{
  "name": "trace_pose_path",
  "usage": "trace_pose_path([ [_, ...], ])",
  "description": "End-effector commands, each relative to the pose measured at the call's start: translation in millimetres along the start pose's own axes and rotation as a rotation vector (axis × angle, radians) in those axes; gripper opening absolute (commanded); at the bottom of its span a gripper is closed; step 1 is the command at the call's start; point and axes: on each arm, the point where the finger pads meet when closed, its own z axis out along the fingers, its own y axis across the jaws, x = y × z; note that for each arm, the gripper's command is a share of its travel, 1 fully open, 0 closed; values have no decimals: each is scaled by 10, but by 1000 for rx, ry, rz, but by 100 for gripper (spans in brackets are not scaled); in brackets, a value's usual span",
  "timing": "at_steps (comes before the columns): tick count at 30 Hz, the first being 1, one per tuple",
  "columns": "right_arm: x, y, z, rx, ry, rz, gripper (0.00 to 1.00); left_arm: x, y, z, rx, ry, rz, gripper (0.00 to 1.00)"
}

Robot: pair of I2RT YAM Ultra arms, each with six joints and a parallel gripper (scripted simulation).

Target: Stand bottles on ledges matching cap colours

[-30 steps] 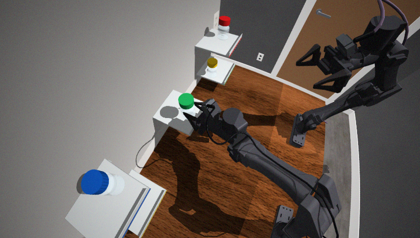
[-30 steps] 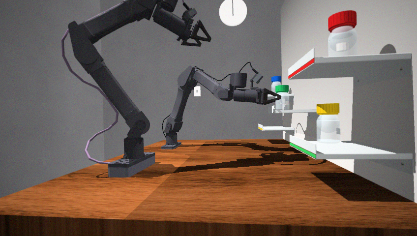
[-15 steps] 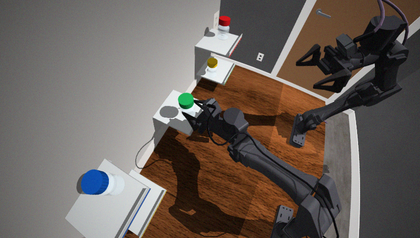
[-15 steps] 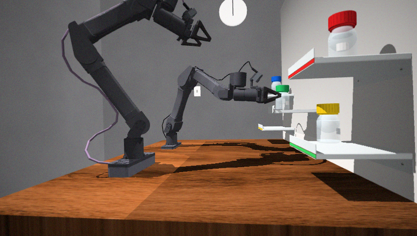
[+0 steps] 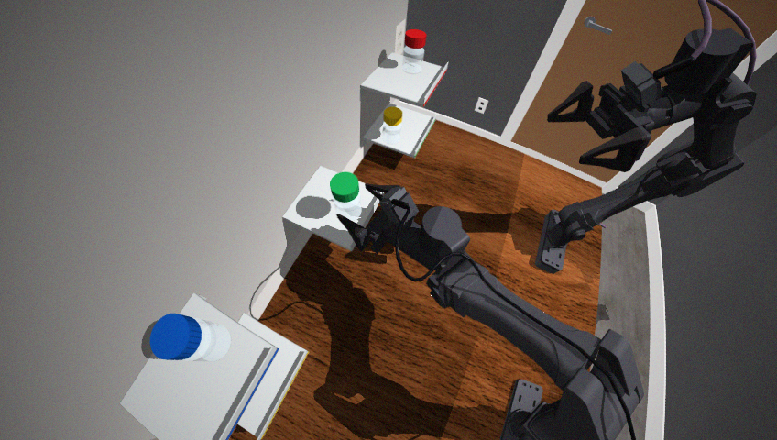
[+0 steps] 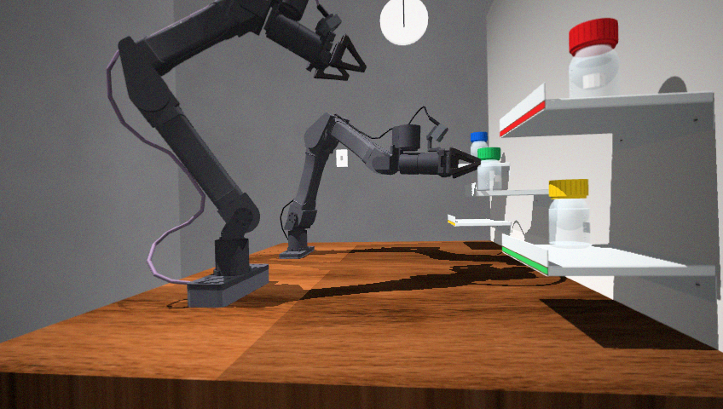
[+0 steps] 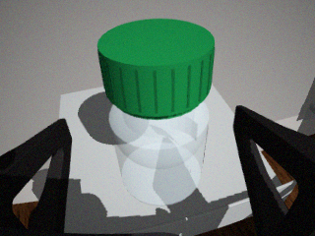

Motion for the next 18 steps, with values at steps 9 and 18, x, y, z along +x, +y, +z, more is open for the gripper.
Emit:
trace_pose_path([
  [9, 18, 5, 13, -6, 15, 2, 100, -152, -95, -533, 8, -34, -24, 89],
  [18, 18, 5, 13, -6, 15, 2, 100, -94, -34, -979, -3, -4, 6, 89],
])
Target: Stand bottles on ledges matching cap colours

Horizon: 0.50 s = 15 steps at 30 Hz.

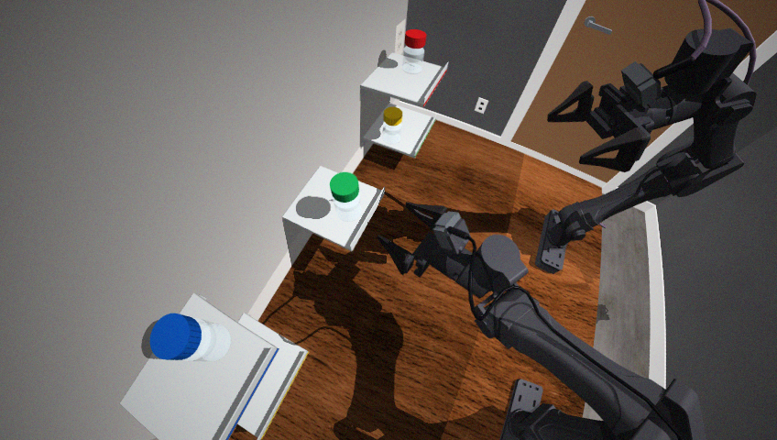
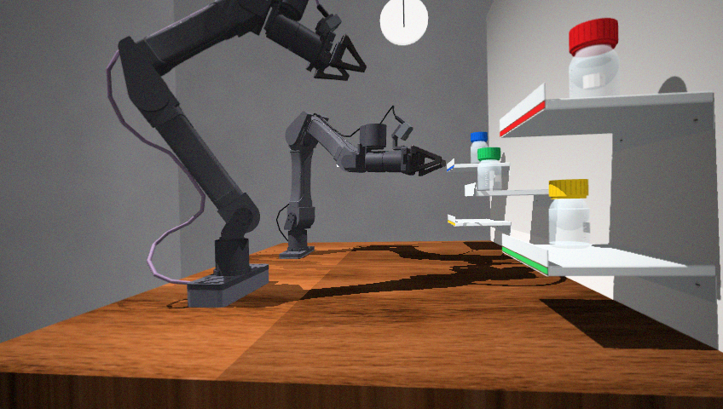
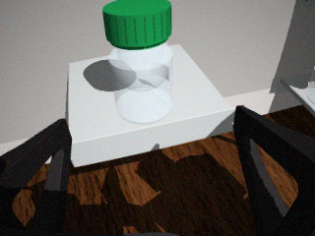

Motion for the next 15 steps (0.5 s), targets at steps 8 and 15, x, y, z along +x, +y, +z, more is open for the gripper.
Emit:
trace_pose_path([
  [8, -166, -83, 133, 42, -59, 15, 100, 19, 112, -64, -22, 23, 22, 89],
  [15, -440, -230, 781, 159, -218, 54, 100, -203, 603, -379, -42, 69, 42, 89],
])
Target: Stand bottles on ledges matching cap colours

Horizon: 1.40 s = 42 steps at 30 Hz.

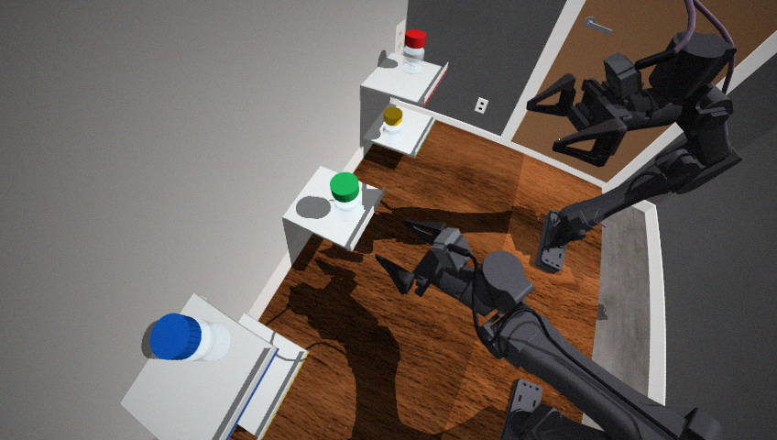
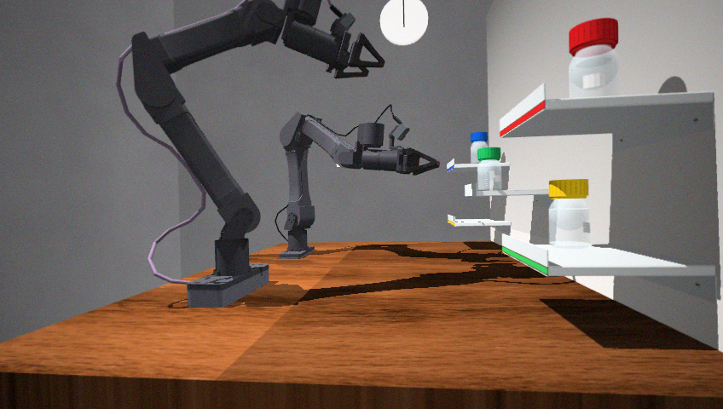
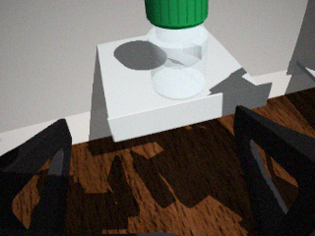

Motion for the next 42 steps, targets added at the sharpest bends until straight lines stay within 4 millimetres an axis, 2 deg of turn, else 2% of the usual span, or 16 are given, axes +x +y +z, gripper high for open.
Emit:
trace_pose_path([
  [1, -118, -77, 468, 87, -95, 28, 100, -193, 309, -188, -16, 13, 8, 89],
  [2, -118, -77, 468, 87, -95, 28, 100, -193, 309, -188, -16, 13, 8, 89],
  [7, 166, -61, 1104, 172, -144, 65, 100, -735, 1008, -624, -77, -36, -10, 89],
  [9, 301, -44, 1258, 192, -148, 73, 100, -884, 1225, -766, -101, -53, -14, 89],
  [17, 663, 11, 1510, 216, -112, 60, 100, -1251, 1748, -1080, -176, -103, -20, 89],
  [19, 663, 11, 1510, 216, -112, 60, 100, -1251, 1748, -1080, -176, -103, -20, 89],
  [26, 679, 30, 1494, 206, -102, 56, 100, -1414, 1948, -1189, -227, -141, -22, 89],
  [39, 642, 7, 1488, 210, -109, 60, 100, -1414, 1948, -1189, -227, -141, -22, 89],
  [40, 642, 7, 1488, 210, -109, 60, 100, -1330, 1932, -1139, -220, -121, -27, 89],
  [42, 616, 15, 1495, 206, -129, 54, 81, -1357, 1885, -1167, -191, -116, -11, 89],
])
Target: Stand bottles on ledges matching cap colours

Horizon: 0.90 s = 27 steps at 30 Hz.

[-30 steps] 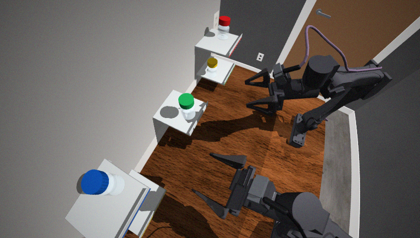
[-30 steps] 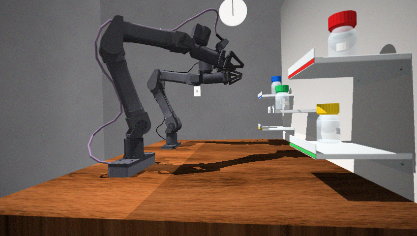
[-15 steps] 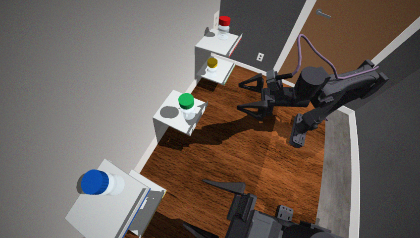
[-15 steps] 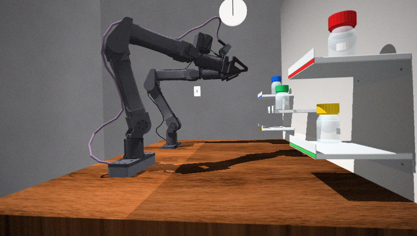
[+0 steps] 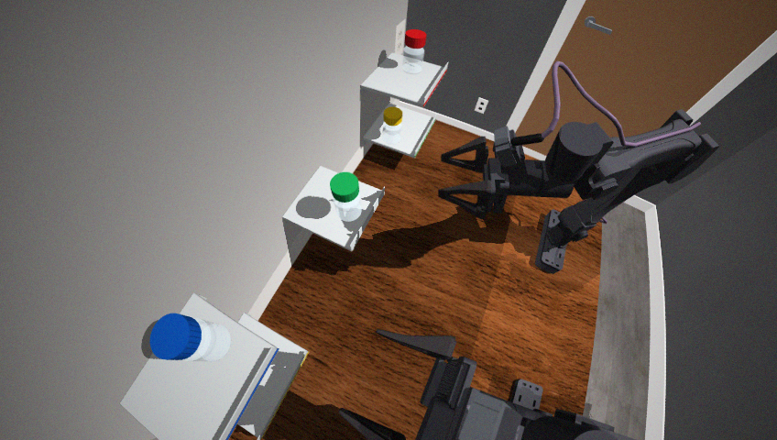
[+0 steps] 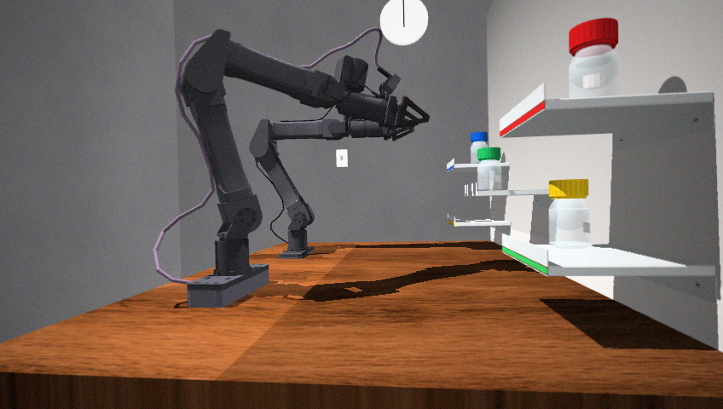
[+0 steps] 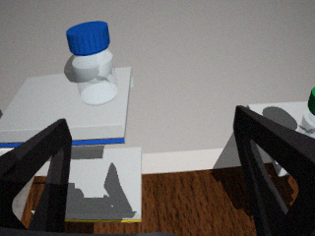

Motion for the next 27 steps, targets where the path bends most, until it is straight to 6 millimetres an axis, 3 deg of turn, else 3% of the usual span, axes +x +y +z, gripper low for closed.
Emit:
trace_pose_path([
  [1, -86, 21, 4, -3, -47, 1, 81, -71, -54, -52, 48, 6, 20, 89],
  [5, -116, 17, 144, -6, -110, -2, 81, 88, -275, -34, 217, 79, 59, 89],
  [9, 31, 9, 398, -11, -157, -24, 81, 163, -431, -82, 401, 136, 84, 89],
  [12, 36, 9, 438, -12, -173, -27, 81, 180, -474, -108, 443, 145, 85, 89],
  [21, 378, -44, 978, 3, -247, -75, 81, 151, -638, -358, 759, 175, 56, 89],
  [27, 551, -68, 1231, 11, -263, -96, 81, 84, -623, -440, 840, 164, 34, 89],
])
